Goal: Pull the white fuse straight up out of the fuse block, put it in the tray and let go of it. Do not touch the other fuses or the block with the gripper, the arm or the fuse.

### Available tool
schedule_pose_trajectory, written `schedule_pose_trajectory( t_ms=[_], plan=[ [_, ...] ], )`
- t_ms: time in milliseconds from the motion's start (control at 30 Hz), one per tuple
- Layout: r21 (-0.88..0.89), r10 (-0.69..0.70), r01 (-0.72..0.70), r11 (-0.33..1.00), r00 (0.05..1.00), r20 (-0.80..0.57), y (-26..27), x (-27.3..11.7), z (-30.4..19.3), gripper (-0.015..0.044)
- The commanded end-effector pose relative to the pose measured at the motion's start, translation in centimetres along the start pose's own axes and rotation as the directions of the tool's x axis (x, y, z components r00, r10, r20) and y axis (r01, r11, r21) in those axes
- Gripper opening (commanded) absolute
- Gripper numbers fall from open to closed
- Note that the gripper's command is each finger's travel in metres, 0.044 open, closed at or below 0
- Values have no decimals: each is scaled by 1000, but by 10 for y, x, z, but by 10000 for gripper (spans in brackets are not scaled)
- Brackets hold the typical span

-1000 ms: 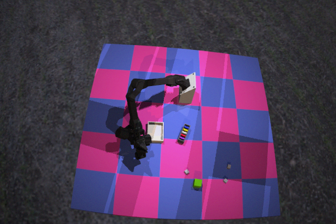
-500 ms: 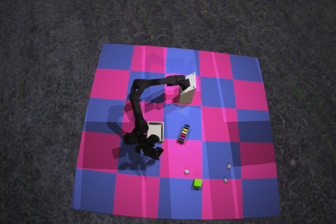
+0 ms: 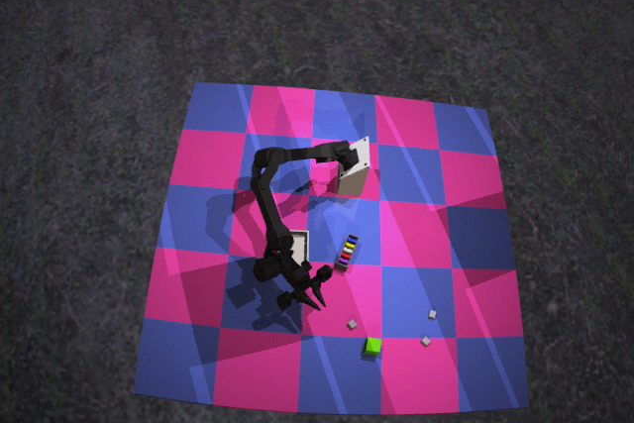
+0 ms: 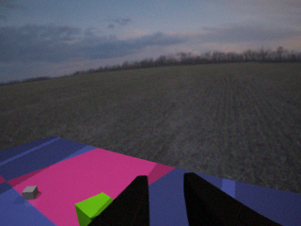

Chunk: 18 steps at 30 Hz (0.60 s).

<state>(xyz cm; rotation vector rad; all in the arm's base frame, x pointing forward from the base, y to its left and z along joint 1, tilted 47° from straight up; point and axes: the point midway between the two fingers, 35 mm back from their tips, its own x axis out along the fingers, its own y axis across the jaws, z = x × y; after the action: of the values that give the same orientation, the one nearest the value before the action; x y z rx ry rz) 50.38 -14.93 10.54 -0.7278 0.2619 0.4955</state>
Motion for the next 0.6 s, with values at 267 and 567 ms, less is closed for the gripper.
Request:
schedule_pose_trajectory(
  t_ms=[267,567],
  plan=[
    [835,229,342,432,854,-468,109,19,-39,74],
    [752,306,653,93,700,-646,153,7,-50,74]
  ],
)
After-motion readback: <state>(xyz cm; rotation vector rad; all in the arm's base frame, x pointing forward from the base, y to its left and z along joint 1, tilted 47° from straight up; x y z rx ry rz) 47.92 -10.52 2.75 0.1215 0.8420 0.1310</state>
